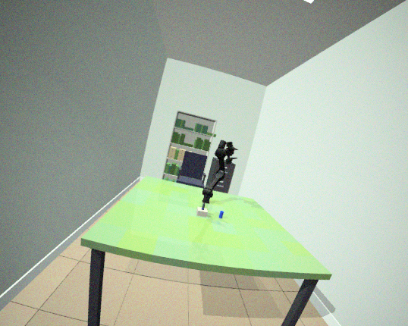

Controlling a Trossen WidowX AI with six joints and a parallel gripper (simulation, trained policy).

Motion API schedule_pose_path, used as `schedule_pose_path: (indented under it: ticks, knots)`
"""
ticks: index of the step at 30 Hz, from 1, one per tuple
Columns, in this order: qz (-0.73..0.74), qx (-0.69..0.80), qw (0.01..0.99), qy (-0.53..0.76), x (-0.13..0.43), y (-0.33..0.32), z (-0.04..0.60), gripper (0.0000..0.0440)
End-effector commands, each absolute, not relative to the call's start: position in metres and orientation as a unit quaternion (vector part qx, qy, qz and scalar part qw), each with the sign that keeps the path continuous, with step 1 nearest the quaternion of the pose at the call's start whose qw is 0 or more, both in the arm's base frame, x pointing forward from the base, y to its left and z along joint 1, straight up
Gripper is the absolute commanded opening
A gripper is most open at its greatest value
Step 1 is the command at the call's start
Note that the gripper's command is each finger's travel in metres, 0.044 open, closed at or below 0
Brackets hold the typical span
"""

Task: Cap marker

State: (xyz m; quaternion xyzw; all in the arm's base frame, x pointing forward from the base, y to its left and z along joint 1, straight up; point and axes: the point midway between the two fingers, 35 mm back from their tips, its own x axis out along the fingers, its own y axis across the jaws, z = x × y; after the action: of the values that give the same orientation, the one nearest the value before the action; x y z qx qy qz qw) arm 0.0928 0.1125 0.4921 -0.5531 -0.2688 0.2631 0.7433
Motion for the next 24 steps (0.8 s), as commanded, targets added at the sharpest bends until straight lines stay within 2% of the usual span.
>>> schedule_pose_path:
  ticks: [1, 24]
  knots:
    - [0.276, -0.547, 0.746, -0.261, 0.099, 0.109, 0.487, 0.0323]
    - [0.335, -0.504, 0.770, -0.204, 0.140, 0.091, 0.457, 0.0325]
